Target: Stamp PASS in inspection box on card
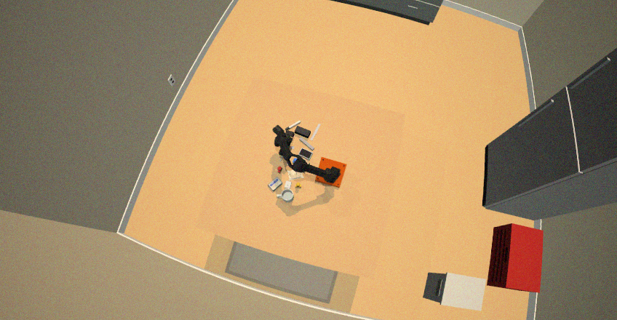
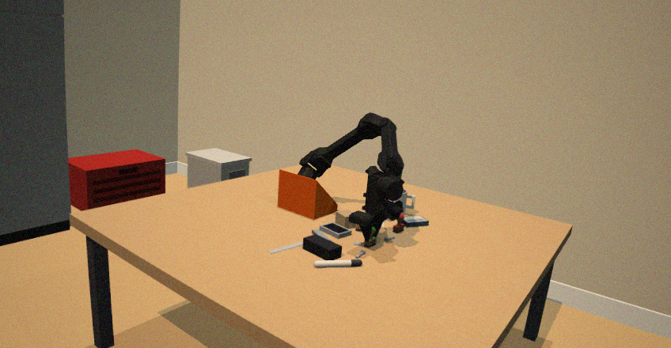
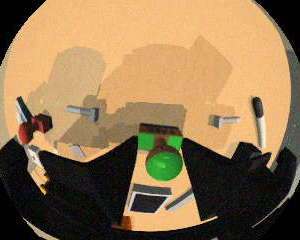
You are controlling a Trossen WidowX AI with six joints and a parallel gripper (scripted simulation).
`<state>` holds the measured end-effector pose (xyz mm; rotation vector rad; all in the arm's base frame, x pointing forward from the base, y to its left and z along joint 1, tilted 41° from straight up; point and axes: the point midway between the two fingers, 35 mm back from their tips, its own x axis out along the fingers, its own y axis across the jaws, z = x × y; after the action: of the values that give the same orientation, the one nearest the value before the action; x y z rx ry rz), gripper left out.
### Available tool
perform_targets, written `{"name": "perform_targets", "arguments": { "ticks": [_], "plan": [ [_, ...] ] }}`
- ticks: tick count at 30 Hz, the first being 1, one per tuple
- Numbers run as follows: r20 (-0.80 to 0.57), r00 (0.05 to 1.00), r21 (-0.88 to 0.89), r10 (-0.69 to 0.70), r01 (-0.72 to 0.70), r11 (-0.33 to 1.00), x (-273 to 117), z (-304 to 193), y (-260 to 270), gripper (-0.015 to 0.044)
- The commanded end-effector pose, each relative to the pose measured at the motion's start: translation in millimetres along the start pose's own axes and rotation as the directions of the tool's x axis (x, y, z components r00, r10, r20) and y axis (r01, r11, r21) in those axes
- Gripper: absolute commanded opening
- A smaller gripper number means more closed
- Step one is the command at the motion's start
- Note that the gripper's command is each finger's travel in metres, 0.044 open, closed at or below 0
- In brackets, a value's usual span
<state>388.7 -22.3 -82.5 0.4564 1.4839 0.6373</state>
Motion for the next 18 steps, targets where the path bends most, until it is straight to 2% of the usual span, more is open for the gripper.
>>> {"name": "perform_targets", "arguments": {
  "ticks": [1,2,7,18],
  "plan": [
    [0.0,1.0,-0.001,0.0,0.0,1.0,-0.2,0.2,0.0,0.013],
    [0.0,1.0,-0.001,0.0,0.0,1.0,-0.2,0.2,0.0,0.0123],
    [0.0,1.0,-0.001,-0.001,0.001,1.0,-1.9,0.4,-0.1,0.0],
    [0.0,1.0,-0.001,-0.001,0.001,1.0,-7.2,0.8,-0.4,0.0]
  ]
}}
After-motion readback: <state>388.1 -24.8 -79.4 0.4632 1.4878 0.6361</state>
